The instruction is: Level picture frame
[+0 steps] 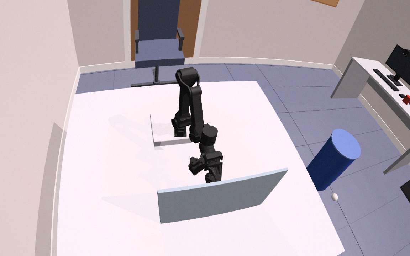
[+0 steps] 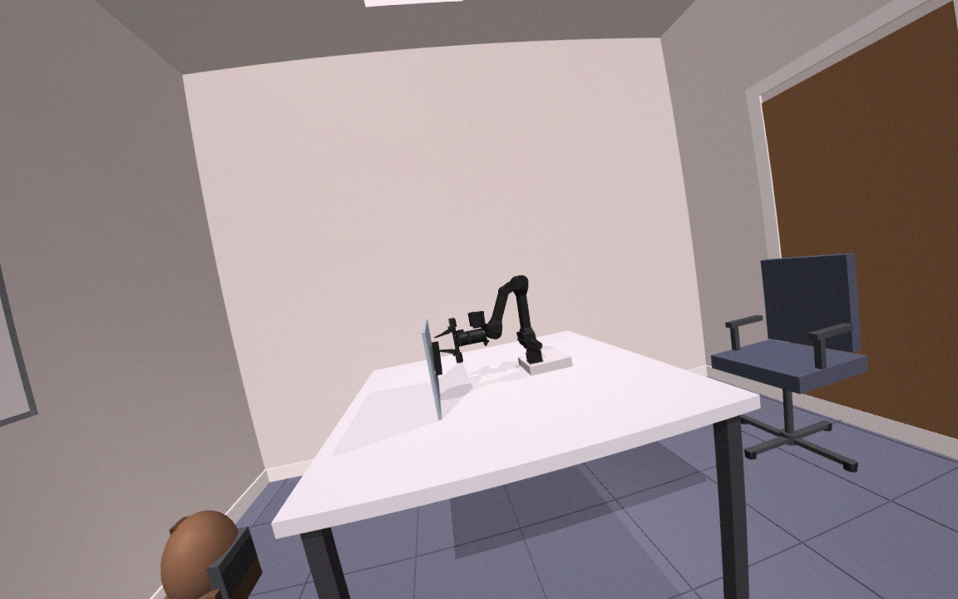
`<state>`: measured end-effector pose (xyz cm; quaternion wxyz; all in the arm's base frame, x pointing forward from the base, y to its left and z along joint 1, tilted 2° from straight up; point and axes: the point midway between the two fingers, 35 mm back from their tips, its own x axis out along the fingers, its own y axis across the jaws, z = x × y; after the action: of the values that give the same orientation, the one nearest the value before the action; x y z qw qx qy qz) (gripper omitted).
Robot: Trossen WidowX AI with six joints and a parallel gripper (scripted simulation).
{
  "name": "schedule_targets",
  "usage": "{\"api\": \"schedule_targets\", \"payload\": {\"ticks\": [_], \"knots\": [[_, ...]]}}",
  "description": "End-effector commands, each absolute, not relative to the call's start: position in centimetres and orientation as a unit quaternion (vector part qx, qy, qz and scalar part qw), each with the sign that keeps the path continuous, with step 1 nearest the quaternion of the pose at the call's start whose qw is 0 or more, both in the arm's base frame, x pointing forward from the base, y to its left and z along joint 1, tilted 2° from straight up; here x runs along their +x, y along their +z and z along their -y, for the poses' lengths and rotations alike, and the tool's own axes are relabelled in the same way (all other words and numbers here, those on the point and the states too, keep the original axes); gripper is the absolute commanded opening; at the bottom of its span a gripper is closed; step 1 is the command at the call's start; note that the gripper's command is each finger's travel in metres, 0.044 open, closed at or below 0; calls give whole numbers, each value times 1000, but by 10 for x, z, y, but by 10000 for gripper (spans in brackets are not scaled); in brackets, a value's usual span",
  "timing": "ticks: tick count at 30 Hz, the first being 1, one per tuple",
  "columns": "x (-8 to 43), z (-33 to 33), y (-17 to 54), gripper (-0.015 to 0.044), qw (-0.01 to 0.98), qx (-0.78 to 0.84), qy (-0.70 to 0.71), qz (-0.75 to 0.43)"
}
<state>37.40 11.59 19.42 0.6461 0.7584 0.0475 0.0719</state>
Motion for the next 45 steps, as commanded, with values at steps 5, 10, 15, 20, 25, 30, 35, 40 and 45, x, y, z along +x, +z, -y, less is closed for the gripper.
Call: {"api": "schedule_targets", "payload": {"ticks": [5, 10, 15, 20, 25, 30, 35, 40, 45], "knots": [[374, -116, 195, 260, 645, 759, 74, -48], [374, -117, 195, 234, 645, 759, 74, -48], [374, -117, 195, 103, 645, 759, 74, -48], [374, -117, 195, 50, 645, 759, 74, -48], [374, -117, 195, 0, 645, 759, 74, -48], [374, -117, 195, 0, 645, 759, 74, -48], [374, -116, 195, 0, 645, 759, 74, -48], [374, -116, 197, 0, 645, 759, 74, -48], [374, -115, 198, 0, 645, 759, 74, -48]]}}
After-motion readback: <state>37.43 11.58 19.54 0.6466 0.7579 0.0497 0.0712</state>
